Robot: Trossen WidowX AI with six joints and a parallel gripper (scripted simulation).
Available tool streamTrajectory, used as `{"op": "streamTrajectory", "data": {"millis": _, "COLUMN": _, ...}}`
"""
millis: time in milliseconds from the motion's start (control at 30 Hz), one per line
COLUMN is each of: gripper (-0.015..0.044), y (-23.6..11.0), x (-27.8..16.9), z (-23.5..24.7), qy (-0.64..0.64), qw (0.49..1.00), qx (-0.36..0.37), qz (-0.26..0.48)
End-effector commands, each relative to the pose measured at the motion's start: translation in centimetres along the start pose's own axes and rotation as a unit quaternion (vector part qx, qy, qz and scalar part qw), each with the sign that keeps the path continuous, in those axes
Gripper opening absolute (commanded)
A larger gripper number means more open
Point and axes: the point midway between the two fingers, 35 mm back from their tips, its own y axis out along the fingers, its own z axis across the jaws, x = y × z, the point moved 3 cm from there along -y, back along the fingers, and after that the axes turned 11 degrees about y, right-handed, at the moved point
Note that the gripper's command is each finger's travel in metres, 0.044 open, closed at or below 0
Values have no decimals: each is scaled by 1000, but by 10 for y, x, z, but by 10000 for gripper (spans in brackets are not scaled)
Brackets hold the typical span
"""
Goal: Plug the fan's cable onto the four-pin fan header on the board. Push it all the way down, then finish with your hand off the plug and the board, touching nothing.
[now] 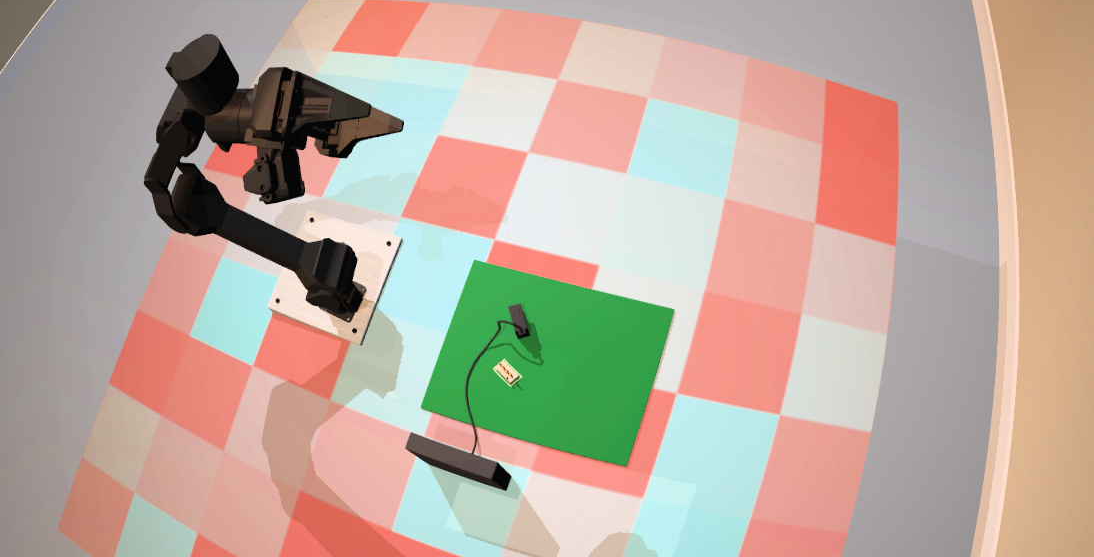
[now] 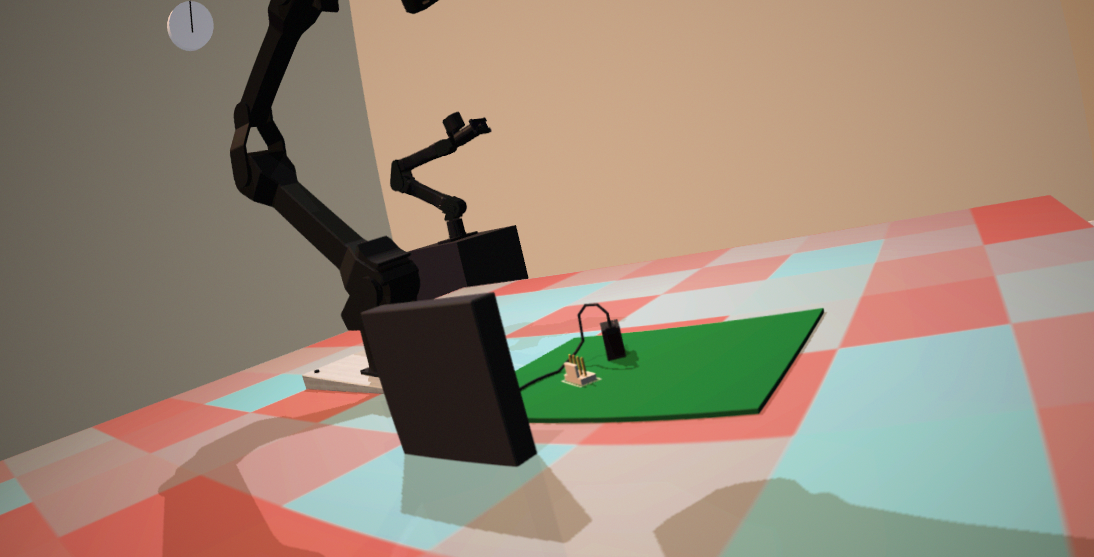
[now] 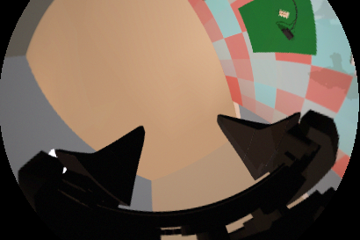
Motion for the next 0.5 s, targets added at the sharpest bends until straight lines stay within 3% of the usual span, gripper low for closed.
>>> {"op": "streamTrajectory", "data": {"millis": 0, "gripper": 440, "y": 51, "x": 27, "z": -34, "qy": -75, "qw": 990, "qx": -105, "qz": -64}}
{"op": "streamTrajectory", "data": {"millis": 233, "gripper": 440, "y": 114, "x": 83, "z": -99, "qy": -179, "qw": 926, "qx": -307, "qz": -131}}
{"op": "streamTrajectory", "data": {"millis": 467, "gripper": 440, "y": 144, "x": 149, "z": -174, "qy": -238, "qw": 798, "qx": -537, "qz": -135}}
